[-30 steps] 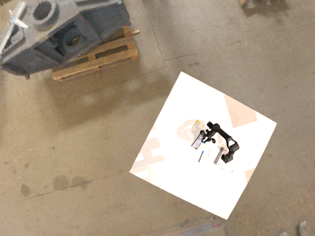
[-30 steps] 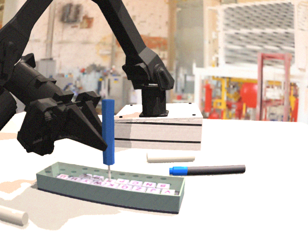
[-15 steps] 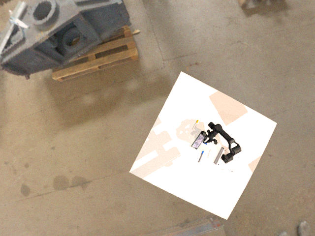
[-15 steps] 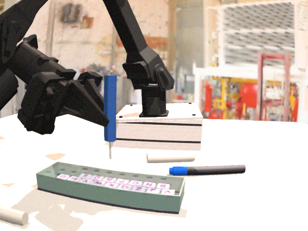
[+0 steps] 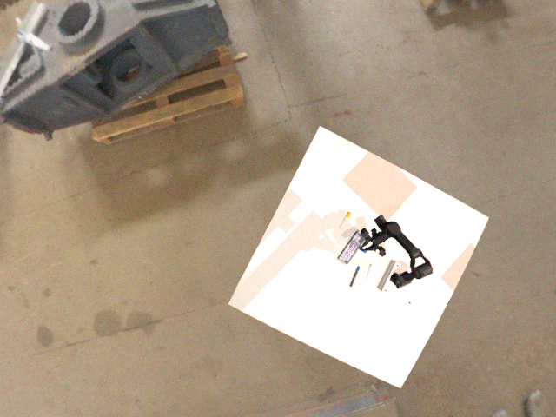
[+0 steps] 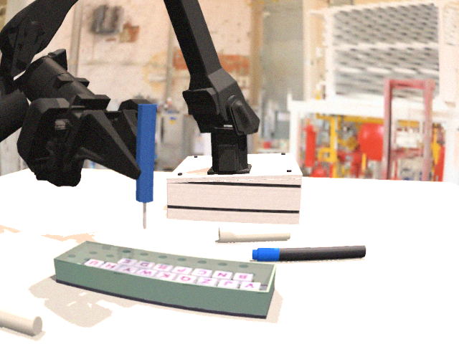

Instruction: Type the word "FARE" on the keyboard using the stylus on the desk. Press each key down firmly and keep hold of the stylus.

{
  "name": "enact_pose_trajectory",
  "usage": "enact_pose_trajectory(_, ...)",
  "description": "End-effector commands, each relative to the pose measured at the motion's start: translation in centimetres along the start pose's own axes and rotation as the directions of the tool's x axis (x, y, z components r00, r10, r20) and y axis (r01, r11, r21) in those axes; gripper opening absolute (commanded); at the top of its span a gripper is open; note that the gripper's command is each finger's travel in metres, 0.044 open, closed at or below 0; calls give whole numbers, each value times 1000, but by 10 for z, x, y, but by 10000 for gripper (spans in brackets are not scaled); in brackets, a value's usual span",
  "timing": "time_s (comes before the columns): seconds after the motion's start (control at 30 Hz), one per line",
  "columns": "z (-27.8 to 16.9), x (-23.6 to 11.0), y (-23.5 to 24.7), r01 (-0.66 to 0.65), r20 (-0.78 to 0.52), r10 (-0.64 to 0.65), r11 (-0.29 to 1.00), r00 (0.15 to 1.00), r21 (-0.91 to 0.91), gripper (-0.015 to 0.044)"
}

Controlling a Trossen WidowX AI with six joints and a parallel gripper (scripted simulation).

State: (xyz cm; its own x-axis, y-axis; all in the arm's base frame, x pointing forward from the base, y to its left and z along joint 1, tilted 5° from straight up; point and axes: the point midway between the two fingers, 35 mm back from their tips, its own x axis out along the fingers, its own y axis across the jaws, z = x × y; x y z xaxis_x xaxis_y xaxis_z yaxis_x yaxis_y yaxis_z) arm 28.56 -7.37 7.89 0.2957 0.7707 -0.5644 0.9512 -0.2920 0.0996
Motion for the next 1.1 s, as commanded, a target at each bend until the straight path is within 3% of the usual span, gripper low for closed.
enact_pose_trajectory(0.0, 1, -8, -3, -93, -2, 93, 994, 996, 65, 5)
enact_pose_trajectory(0.27, 2, -25, -7, -256, 2, 259, 953, 966, 163, 0)
enact_pose_trajectory(1.07, 32, -7, -8, -259, 2, 262, 952, 965, 165, 0)
